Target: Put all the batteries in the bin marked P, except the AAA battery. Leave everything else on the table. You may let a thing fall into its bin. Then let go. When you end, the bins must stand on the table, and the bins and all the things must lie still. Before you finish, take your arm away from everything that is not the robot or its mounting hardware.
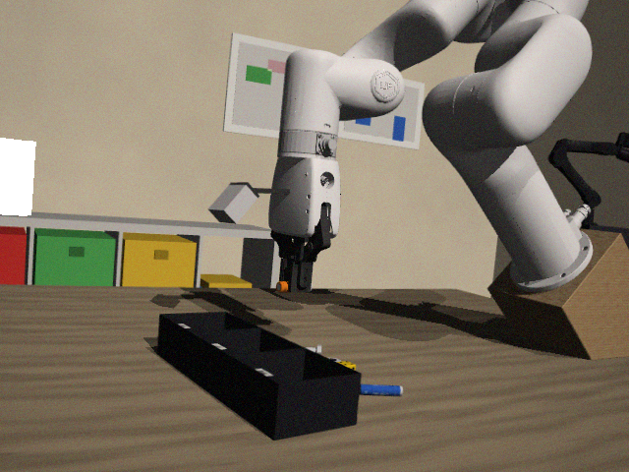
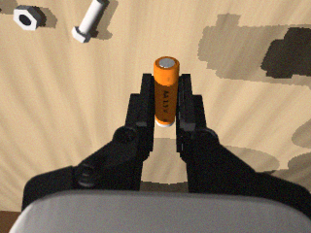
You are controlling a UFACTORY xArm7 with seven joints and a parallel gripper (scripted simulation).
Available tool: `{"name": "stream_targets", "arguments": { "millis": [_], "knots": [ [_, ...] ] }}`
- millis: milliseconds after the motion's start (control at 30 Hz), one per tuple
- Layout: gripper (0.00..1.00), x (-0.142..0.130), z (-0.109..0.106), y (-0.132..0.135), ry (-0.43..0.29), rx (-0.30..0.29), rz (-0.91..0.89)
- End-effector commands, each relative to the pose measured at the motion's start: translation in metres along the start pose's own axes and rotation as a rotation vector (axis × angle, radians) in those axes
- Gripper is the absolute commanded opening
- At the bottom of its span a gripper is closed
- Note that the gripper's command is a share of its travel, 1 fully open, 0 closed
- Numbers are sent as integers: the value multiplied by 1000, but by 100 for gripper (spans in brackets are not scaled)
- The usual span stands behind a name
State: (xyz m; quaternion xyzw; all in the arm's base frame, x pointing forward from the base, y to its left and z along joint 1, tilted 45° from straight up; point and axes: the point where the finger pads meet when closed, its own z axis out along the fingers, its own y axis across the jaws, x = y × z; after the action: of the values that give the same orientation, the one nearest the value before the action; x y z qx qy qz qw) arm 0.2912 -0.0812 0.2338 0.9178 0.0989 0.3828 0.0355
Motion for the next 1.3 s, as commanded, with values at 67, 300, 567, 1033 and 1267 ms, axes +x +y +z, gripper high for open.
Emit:
{"name": "stream_targets", "arguments": {
  "millis": [67,300,567,1033,1267],
  "knots": [
    [0,22,-1,-20,1,-1,-1],
    [0,44,-1,-41,1,-1,-1],
    [0,79,-1,-74,2,0,-1],
    [0,128,-1,-121,10,2,-360],
    [0,143,-1,-135,15,3,-512]
  ]
}}
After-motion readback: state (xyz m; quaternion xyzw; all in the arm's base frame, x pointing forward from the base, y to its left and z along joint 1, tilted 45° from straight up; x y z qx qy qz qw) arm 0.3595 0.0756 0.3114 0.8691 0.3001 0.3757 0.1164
